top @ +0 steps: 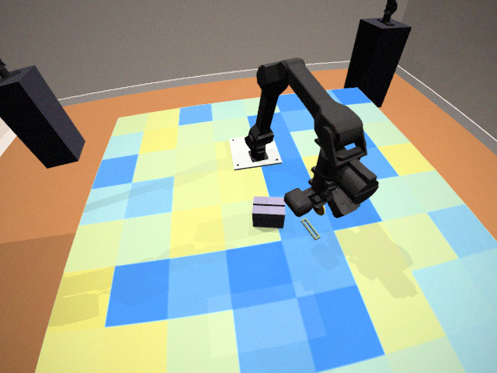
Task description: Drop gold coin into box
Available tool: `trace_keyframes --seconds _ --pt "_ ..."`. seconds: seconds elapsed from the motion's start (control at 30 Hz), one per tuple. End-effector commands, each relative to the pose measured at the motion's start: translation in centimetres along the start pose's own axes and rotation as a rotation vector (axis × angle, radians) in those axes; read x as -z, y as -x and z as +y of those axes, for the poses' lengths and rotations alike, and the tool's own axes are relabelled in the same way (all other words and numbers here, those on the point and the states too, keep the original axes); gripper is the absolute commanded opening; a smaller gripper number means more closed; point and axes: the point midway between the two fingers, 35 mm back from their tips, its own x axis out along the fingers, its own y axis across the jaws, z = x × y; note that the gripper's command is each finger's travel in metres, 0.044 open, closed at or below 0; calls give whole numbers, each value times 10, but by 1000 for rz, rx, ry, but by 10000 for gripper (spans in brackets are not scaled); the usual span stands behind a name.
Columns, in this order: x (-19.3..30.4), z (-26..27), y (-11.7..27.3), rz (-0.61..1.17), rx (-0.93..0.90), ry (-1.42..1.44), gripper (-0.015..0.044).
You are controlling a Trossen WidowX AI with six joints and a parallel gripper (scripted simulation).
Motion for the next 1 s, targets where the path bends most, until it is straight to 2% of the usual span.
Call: trace_keyframes --seconds 0.0,0.97 --pt "1 1 2 -2 -1 67 0" --pt "8 7 3 -2 -1 996 0"
